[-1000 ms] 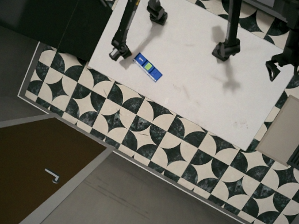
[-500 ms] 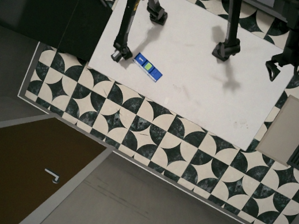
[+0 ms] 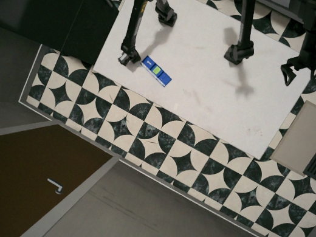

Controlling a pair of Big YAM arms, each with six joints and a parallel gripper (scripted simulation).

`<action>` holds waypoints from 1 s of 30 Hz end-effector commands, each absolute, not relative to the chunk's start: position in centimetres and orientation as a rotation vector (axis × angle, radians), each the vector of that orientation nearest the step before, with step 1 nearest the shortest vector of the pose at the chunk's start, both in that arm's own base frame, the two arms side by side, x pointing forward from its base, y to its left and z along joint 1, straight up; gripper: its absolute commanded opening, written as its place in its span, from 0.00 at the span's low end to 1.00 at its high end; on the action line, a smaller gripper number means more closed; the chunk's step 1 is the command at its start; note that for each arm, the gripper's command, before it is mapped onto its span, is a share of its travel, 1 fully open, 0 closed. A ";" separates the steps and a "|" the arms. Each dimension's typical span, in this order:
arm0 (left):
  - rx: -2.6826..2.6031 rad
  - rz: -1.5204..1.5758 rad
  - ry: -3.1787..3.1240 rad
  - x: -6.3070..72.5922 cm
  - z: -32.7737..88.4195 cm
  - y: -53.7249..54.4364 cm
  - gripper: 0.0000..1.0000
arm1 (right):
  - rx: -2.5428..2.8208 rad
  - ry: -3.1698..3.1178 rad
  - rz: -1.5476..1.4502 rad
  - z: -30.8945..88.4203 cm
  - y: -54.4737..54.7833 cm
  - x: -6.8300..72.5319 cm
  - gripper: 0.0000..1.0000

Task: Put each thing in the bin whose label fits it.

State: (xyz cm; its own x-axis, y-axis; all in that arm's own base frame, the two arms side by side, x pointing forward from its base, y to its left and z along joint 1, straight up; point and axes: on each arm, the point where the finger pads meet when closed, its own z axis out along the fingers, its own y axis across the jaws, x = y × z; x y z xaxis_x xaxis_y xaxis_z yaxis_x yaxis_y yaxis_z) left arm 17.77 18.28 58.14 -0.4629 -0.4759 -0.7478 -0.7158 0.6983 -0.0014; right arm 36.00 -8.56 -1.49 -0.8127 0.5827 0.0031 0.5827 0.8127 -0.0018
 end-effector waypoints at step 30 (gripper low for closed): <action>-0.876 0.416 2.114 17.2 60.3 17.2 1.00 | -0.969 -3.017 -0.003 -0.9 -8.7 37.2 0.09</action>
State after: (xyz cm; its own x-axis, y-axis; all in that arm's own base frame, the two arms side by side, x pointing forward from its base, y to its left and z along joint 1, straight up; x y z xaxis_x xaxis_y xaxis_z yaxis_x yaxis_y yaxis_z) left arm 17.77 18.28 58.14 -0.4629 -0.4759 -0.7478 -0.7158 0.6983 -0.0014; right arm 35.98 -8.55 -1.62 -0.8126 0.5827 0.0059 0.5827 0.8127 -0.0029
